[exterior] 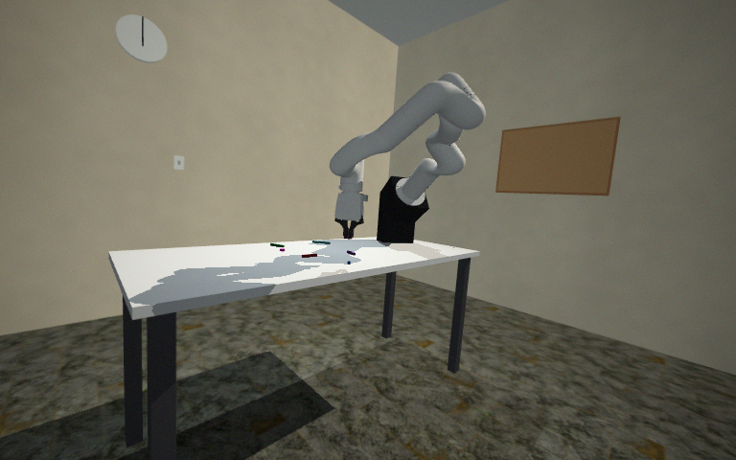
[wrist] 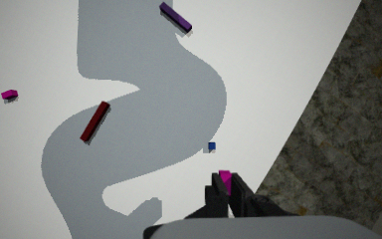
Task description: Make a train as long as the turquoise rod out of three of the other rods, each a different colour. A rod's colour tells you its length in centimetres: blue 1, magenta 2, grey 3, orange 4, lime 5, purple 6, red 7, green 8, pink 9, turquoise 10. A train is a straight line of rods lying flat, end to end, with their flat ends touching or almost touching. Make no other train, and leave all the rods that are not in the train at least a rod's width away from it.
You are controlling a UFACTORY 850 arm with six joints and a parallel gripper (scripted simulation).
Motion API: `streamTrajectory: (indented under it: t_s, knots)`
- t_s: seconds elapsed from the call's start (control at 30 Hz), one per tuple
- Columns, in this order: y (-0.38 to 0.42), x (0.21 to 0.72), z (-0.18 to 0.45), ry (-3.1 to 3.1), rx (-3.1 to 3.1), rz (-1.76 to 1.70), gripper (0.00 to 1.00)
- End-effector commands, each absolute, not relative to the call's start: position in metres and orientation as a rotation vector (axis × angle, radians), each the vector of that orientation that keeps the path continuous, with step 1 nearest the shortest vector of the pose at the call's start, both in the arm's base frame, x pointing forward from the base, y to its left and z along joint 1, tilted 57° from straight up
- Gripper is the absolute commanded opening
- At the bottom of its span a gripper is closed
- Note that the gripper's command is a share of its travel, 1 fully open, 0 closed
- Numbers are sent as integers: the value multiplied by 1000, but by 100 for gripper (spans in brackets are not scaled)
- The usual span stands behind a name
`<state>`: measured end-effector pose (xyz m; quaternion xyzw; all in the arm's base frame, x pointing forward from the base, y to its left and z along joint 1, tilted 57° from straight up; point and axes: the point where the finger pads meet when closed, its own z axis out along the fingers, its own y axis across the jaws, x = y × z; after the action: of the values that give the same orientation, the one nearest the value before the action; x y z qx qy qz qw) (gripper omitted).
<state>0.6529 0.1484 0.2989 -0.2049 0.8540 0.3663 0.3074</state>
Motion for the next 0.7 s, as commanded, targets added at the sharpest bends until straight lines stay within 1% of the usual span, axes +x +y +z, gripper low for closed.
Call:
streamTrajectory:
  t_s: [0.0,0.47,0.67]
  knots:
    - [148,653,300,2258,-541,968,4]
    - [165,661,288,2258,-541,968,4]
    - [185,671,273,2258,-541,968,4]
